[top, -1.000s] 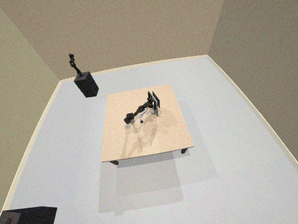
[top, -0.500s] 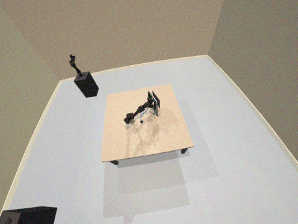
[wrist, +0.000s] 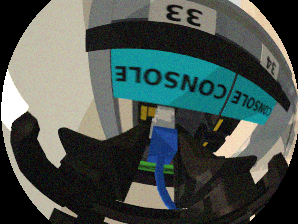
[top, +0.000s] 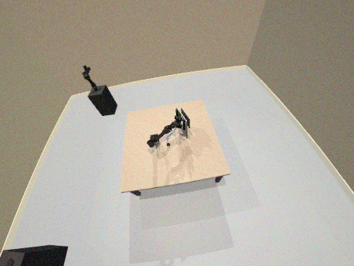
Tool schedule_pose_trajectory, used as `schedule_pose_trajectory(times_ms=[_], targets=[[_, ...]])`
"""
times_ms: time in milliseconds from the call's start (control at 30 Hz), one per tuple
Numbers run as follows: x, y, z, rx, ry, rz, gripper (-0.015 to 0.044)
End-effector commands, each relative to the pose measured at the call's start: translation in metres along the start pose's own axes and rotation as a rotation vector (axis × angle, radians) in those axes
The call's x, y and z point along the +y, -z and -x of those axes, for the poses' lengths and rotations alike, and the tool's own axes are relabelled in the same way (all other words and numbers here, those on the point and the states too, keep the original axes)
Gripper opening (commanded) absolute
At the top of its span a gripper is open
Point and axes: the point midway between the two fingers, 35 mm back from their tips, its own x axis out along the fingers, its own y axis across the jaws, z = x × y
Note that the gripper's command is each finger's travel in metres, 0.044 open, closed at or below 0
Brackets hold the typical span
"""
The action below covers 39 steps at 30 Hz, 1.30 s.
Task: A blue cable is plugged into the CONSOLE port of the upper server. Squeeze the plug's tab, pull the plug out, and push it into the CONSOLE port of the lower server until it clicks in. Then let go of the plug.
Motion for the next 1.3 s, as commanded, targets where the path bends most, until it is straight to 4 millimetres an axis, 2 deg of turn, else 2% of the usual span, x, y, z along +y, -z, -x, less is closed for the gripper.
schedule_pose_trajectory(times_ms=[0, 1267], targets=[[0.000, 0.001, 0.003, -0.001, 0.000, 0.003, 0.0000], [0.000, 0.006, 0.018, -0.001, 0.001, 0.003, 0.0000]])
